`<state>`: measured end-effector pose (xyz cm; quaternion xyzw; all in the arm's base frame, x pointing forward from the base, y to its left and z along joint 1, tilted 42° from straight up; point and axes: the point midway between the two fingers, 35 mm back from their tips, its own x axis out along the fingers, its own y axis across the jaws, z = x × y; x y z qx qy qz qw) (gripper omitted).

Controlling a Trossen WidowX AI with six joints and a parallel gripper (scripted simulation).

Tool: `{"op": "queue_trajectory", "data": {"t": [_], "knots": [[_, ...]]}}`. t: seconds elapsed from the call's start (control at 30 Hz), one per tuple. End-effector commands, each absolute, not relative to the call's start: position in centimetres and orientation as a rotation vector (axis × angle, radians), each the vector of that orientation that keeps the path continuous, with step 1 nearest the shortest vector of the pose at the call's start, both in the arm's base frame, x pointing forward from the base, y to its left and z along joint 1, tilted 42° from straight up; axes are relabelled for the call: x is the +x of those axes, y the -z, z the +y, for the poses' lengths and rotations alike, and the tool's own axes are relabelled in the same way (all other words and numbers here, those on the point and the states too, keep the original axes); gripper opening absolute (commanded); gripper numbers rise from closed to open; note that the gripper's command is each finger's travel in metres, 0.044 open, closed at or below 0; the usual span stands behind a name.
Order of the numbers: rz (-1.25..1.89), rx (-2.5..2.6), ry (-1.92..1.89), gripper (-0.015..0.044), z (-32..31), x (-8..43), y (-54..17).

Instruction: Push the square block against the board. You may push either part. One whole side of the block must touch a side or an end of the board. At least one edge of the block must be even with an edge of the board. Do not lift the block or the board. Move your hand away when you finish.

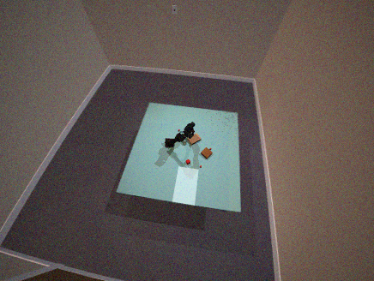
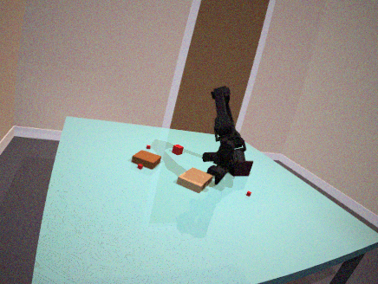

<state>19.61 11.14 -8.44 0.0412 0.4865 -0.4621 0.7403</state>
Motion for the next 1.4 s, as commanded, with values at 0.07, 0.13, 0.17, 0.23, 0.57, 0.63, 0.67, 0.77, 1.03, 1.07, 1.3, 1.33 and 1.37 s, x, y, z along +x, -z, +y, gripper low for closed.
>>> {"op": "queue_trajectory", "data": {"t": [0.07,0.13,0.17,0.23,0.57,0.63,0.67,0.77,1.03,1.07,1.3,1.33,1.37], "knots": [[1.063,0.090,1.007,0.0000,10.9,20.2,8.1],[1.064,0.090,1.007,0.0000,10.8,20.4,8.0],[1.064,0.090,1.006,0.0000,10.7,20.5,7.9],[1.064,0.091,1.006,0.0000,10.6,20.7,7.8],[1.064,0.091,1.005,0.0000,10.1,21.6,7.1],[1.064,0.091,1.005,0.0000,9.9,21.8,7.0],[1.064,0.091,1.005,0.0000,9.9,21.9,6.9],[1.064,0.091,1.005,0.0000,9.7,22.2,6.8],[1.064,0.092,1.004,0.0000,9.3,22.9,6.3],[1.064,0.092,1.004,0.0000,9.2,23.0,6.2],[1.064,0.092,1.004,0.0000,8.9,23.7,5.8],[1.063,0.092,1.004,0.0000,8.8,23.8,5.7],[1.063,0.092,1.004,0.0000,8.8,23.9,5.7]]}}
